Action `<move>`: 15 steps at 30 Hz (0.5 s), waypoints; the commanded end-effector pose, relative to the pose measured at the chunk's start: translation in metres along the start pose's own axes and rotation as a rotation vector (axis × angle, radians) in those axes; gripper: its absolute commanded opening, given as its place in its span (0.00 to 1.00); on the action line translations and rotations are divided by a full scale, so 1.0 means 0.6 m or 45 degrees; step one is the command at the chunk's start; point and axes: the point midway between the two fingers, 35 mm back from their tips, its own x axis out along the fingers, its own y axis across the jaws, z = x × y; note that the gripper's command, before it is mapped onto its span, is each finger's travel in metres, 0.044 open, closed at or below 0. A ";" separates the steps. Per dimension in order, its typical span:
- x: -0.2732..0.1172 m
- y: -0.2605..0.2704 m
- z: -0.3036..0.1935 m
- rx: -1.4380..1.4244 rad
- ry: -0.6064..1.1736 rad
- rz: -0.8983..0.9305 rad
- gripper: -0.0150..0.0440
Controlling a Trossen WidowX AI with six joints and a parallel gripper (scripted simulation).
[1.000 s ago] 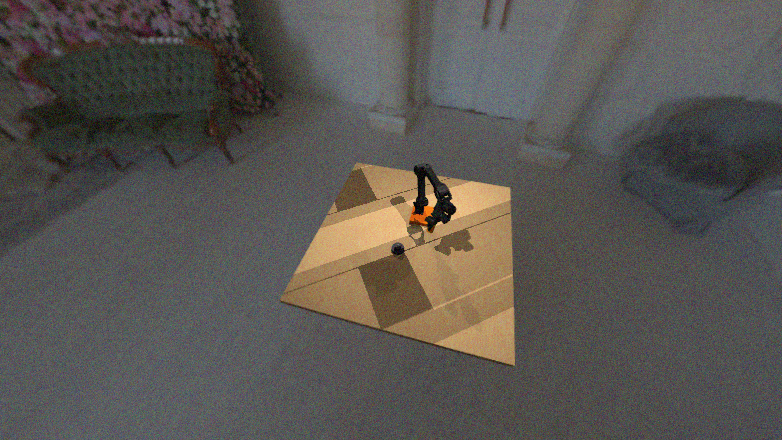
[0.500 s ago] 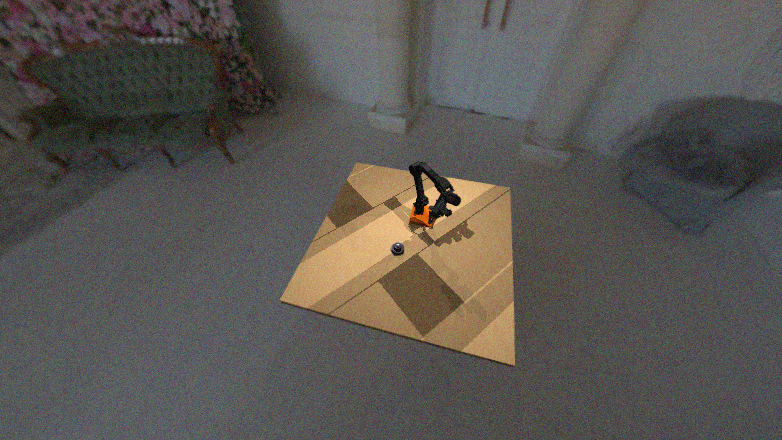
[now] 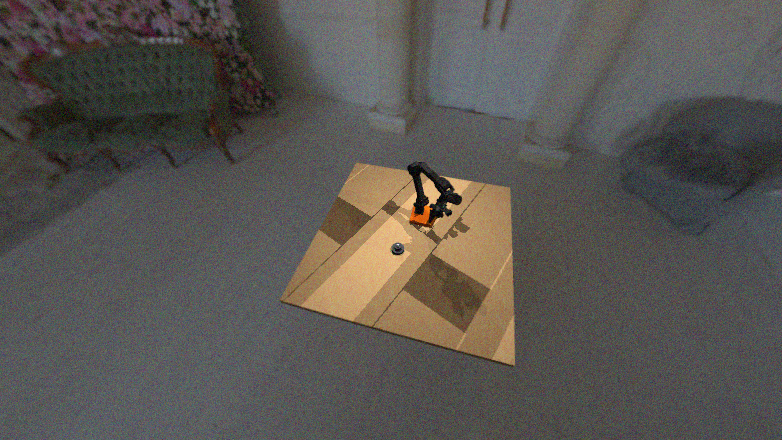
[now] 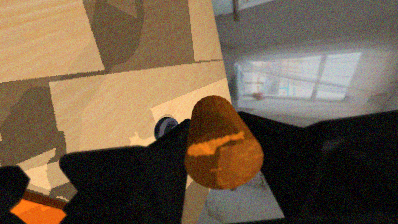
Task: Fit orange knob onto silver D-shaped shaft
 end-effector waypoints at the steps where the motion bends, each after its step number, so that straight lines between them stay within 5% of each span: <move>1: -0.004 -0.005 -0.003 0.025 -0.008 -0.060 0.25; 15: 0.000 0.002 0.000 -0.001 0.000 -0.050 0.25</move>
